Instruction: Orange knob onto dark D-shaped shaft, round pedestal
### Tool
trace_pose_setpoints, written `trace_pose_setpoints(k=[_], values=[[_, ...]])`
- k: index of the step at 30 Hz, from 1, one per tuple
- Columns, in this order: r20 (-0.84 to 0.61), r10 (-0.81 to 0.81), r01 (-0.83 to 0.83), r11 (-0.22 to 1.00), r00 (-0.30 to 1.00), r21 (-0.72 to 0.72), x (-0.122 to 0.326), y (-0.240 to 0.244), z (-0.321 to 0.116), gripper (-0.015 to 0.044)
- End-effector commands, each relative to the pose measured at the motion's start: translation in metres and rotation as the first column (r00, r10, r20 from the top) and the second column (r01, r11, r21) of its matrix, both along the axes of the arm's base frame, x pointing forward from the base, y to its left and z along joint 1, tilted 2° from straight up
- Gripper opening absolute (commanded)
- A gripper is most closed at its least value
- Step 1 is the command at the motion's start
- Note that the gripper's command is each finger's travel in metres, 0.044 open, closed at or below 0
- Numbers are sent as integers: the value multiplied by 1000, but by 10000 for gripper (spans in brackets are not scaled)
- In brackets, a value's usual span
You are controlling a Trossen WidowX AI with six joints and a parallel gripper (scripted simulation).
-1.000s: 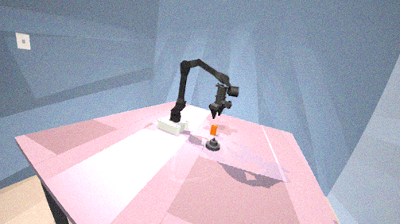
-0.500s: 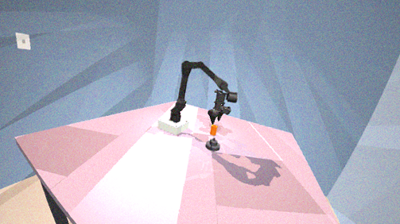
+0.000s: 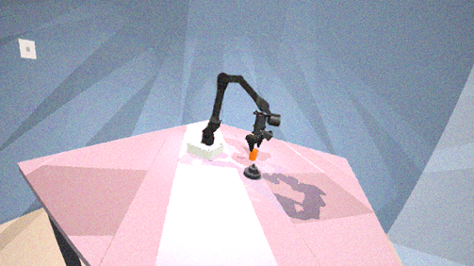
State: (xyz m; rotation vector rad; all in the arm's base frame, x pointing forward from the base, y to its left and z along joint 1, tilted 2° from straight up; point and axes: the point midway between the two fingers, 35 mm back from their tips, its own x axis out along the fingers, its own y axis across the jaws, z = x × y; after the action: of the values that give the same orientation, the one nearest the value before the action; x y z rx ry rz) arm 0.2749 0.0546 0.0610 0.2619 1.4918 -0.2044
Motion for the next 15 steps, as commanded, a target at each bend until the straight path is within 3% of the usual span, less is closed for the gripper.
trace_pose_setpoints(k=[1, 15], values=[[-4, -5, 5, 1000, 1000, -4, 0, 0, -8, 440], [-4, -6, 6, 1000, 1000, -4, 1, 0, -31, 440]])
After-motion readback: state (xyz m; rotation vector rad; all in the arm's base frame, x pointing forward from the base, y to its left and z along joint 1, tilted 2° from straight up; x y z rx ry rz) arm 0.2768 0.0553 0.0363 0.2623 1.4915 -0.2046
